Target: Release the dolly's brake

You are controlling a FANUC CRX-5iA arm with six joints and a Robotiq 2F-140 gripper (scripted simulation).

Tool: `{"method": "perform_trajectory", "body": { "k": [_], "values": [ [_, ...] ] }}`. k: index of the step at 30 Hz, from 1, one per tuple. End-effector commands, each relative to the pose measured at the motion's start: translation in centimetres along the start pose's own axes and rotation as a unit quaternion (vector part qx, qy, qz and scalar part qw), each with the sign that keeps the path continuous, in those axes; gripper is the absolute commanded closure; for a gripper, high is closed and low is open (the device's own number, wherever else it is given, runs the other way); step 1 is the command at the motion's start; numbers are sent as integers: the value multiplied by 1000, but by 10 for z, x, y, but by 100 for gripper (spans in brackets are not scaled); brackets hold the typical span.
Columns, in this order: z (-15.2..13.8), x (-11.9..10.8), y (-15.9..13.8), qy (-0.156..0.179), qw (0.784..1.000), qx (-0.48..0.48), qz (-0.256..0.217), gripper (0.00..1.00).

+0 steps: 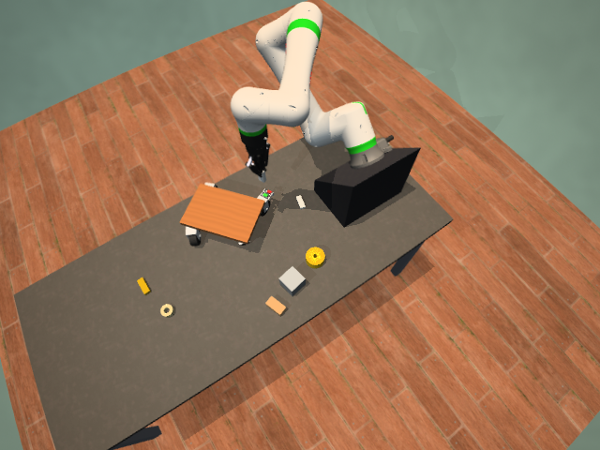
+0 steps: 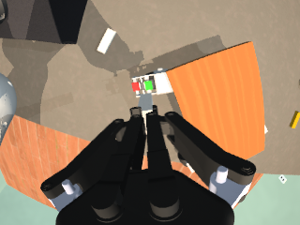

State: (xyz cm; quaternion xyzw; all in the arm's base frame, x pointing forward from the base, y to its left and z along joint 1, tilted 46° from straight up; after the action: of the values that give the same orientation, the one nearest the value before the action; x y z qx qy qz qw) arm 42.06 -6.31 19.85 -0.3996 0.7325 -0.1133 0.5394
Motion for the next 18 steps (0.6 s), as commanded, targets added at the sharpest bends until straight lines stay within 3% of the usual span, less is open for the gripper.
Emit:
{"method": "perform_trajectory", "body": {
  "k": [1, 9, 18],
  "values": [
    [0, 1, 0, 0, 1000, 30, 0, 100],
    [0, 4, 0, 0, 985, 173, -1, 100],
    [0, 14, -2, 0, 901, 434, 3, 100]
  ]
}}
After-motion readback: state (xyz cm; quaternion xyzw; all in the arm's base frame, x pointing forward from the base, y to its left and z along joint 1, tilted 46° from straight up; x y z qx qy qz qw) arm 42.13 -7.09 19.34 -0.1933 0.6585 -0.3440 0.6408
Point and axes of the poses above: the point where the finger pads meet when closed, its own x axis out along the fingers, its own z axis across the jaws, y = z × x, the point moved 8 cm from there along -x, back along the fingers, and after that the axes turned 9 degrees about -x, right-handed, at the moved point
